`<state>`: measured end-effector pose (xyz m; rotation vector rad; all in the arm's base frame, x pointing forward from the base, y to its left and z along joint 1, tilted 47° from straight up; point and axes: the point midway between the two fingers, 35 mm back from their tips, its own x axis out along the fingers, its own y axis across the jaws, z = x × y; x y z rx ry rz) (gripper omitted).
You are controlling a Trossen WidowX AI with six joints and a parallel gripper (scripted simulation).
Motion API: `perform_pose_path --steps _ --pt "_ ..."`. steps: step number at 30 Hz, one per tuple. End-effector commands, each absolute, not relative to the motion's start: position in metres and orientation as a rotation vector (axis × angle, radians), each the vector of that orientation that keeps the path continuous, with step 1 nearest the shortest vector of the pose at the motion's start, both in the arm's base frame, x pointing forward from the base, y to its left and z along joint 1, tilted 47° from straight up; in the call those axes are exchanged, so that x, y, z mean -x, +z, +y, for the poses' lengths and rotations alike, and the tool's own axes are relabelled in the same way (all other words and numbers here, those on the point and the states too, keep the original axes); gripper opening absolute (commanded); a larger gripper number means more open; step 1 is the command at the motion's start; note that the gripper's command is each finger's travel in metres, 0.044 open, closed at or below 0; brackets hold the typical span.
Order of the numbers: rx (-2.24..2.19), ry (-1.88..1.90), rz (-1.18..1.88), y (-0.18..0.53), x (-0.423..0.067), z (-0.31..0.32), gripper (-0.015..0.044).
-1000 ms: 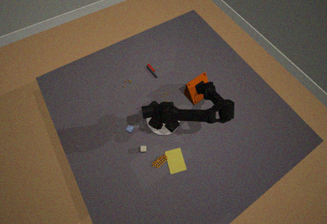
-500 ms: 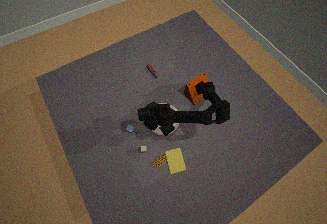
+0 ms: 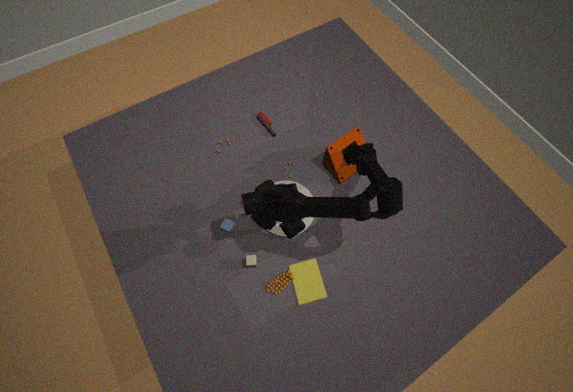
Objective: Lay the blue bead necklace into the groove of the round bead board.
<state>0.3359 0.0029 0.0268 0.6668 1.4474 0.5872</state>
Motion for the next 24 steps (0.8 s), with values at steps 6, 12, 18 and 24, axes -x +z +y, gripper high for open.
perform_pose_path --steps 6,12,18,24 --pt "-0.679 0.587 1.452 0.015 -0.336 0.015 0.031" --pt "-0.682 0.587 1.454 0.01 -0.335 0.02 0.031" --pt "-0.674 0.588 1.453 0.012 -0.336 0.018 0.0231" --pt "-0.674 0.588 1.453 0.012 -0.336 0.018 0.0074"
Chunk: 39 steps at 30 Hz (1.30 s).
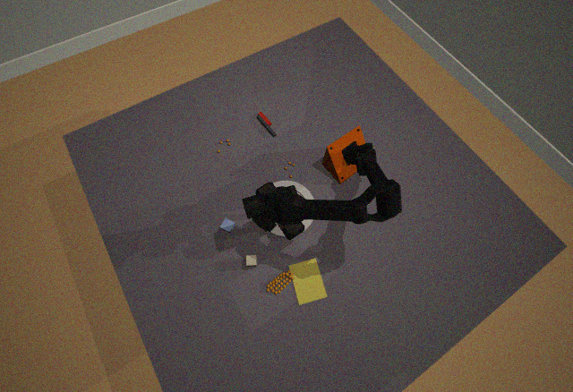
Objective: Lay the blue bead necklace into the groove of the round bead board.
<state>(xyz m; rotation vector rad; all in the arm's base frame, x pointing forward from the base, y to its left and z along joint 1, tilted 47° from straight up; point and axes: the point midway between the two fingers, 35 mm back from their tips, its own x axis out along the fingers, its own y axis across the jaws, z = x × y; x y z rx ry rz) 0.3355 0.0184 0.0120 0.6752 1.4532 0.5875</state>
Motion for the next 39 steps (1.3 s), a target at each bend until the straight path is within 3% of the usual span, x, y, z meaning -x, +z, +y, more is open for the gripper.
perform_pose_path --steps 1,8,39 --pt "-0.674 0.588 1.453 0.0123 -0.3356 0.0184 0.0048" --pt "-0.674 0.588 1.453 0.0123 -0.3356 0.0184 0.0001" --pt "-0.681 0.586 1.454 0.0183 -0.3349 0.0114 0.0"
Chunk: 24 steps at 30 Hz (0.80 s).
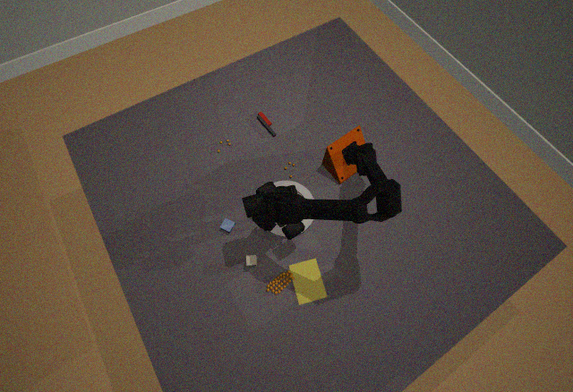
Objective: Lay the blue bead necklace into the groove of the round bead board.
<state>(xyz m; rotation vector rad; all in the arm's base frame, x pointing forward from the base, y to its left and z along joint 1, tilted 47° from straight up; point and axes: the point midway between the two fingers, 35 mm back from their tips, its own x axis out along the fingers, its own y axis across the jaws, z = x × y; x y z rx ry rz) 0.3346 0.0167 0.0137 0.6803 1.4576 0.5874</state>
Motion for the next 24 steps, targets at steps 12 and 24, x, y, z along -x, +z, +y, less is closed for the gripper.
perform_pose_path --steps 12,24 --pt "-0.682 0.586 1.455 0.027 -0.321 0.019 0.0" --pt "-0.683 0.587 1.455 0.032 -0.309 0.026 0.0"
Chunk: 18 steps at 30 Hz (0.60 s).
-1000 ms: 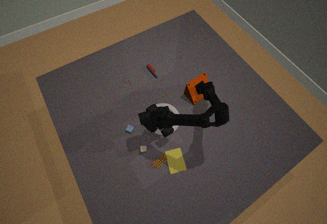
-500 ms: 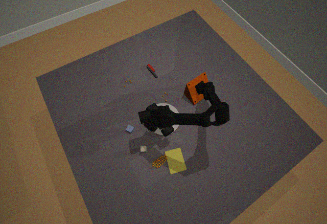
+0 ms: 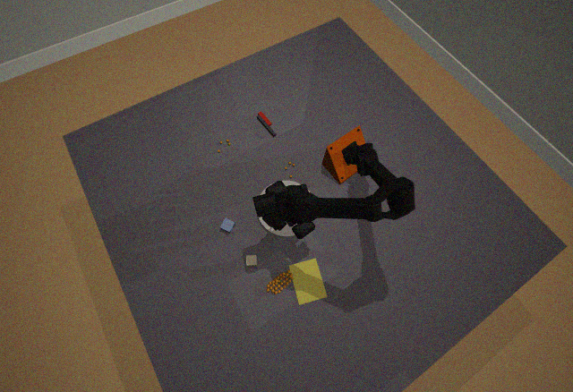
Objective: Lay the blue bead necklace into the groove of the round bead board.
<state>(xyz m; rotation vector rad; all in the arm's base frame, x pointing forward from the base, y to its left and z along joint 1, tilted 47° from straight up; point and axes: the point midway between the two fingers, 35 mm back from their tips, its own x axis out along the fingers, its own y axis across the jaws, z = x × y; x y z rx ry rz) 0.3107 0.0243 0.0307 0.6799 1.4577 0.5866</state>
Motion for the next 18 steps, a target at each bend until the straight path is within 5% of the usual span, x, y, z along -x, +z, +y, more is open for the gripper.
perform_pose_path --steps 1,11,18 --pt "-0.683 0.587 1.455 0.0322 -0.3089 0.026 0.0" --pt "-0.683 0.587 1.455 0.027 -0.3092 0.0316 0.0" --pt "-0.679 0.583 1.452 0.0285 -0.3104 0.0282 0.0184"
